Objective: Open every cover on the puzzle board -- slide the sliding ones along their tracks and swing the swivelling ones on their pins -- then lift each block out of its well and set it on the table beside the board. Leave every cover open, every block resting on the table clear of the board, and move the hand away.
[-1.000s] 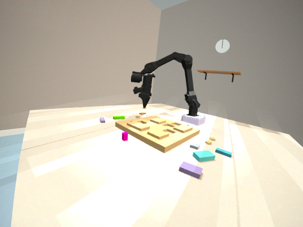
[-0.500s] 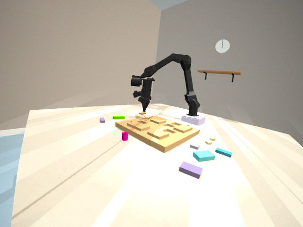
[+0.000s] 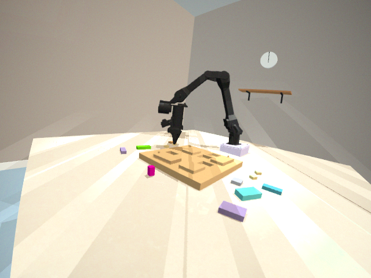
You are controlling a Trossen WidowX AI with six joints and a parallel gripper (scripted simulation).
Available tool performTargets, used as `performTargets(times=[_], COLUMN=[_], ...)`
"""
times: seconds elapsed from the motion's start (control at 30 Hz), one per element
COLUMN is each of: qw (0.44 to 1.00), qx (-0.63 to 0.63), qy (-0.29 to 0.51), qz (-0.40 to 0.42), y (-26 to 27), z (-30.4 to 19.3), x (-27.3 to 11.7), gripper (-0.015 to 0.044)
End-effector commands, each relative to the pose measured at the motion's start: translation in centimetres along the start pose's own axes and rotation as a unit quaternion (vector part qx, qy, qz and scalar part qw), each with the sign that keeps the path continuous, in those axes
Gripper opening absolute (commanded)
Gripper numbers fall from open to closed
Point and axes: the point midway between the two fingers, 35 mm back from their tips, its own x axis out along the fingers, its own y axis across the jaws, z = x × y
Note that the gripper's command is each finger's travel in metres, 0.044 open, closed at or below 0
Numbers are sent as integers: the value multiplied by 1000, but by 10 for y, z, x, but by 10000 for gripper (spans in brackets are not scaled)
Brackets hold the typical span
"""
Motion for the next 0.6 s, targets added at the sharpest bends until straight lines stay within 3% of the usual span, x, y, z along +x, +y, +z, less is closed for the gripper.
performTargets(times=[0.0,0.17,0.57], qw=[1000,1000,1000], qx=[-2,-2,0], qy=[6,6,2], qz=[2,2,0], y=[0,0,0], z=[-3,-3,-2], x=[9,9,6], gripper=[80,80,395])
